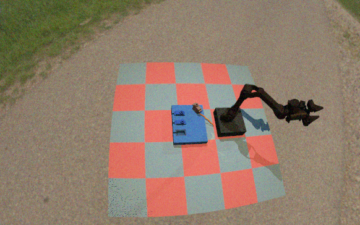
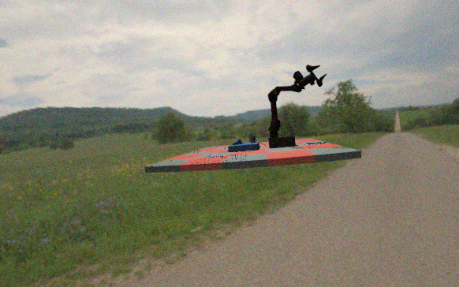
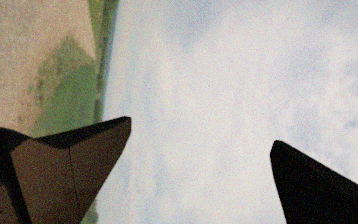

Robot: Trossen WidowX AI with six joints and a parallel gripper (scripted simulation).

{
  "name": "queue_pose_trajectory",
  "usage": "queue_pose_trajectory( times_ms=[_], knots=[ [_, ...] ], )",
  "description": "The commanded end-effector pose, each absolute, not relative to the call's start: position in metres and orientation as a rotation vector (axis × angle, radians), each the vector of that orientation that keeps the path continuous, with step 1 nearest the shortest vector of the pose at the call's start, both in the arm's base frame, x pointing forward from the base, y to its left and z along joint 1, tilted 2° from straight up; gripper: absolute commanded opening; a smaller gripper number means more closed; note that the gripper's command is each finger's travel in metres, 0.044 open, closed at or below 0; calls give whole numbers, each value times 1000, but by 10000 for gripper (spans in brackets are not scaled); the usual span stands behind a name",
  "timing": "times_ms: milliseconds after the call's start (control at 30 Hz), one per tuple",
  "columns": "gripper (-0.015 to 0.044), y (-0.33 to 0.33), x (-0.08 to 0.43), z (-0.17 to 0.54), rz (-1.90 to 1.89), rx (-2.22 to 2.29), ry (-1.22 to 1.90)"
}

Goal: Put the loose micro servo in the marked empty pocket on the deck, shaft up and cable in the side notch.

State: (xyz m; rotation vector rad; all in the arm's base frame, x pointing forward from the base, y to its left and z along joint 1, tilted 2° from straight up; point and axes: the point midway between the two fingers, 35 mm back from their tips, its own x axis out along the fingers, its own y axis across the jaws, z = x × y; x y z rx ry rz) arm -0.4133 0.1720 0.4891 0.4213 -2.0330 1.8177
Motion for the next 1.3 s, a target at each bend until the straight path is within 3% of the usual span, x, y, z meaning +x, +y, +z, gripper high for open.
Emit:
queue_pose_trajectory(
  times_ms=[0, 567, 1267],
  knots=[
    [426, 173, -413, 489, 1817, 418, -2033],
    [440, 300, -344, 446, 1754, -136, -1950],
    [440, 433, -148, 361, 1582, -952, -1653]
  ],
)
